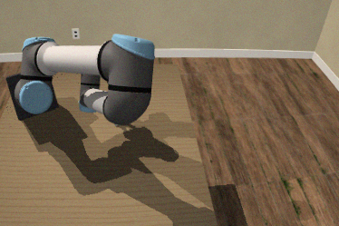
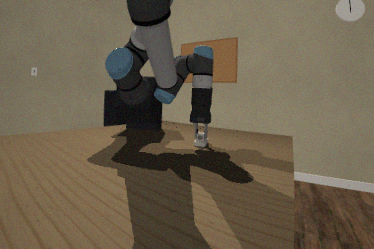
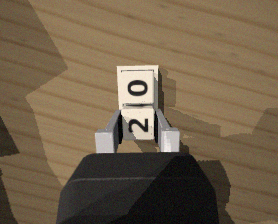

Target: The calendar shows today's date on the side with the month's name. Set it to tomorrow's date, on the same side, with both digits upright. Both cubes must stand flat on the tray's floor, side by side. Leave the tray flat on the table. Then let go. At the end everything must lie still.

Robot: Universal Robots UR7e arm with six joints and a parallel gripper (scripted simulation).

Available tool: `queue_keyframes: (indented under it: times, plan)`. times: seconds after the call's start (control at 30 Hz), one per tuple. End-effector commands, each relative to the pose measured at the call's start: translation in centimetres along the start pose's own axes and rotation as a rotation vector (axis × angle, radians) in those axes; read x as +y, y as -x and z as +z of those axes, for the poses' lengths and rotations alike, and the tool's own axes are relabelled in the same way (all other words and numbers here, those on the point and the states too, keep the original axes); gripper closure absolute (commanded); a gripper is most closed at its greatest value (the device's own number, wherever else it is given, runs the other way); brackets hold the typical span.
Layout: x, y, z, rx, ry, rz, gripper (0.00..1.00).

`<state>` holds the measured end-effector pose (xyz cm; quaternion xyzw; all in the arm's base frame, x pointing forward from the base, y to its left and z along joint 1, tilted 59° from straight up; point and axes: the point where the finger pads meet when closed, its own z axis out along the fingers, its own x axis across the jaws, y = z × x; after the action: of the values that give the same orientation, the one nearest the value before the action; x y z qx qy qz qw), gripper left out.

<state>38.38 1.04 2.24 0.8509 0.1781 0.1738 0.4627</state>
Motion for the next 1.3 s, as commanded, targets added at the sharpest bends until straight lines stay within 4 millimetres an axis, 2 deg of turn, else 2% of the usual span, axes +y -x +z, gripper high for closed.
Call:
queue_keyframes:
  times: [0.0, 1.27]
  plan:
    - [0.00, -0.01, 0.19, 0.001, 0.000, 0.000, 0.43]
    - [0.00, -0.01, 0.75, 0.001, 0.000, 0.000, 0.43]
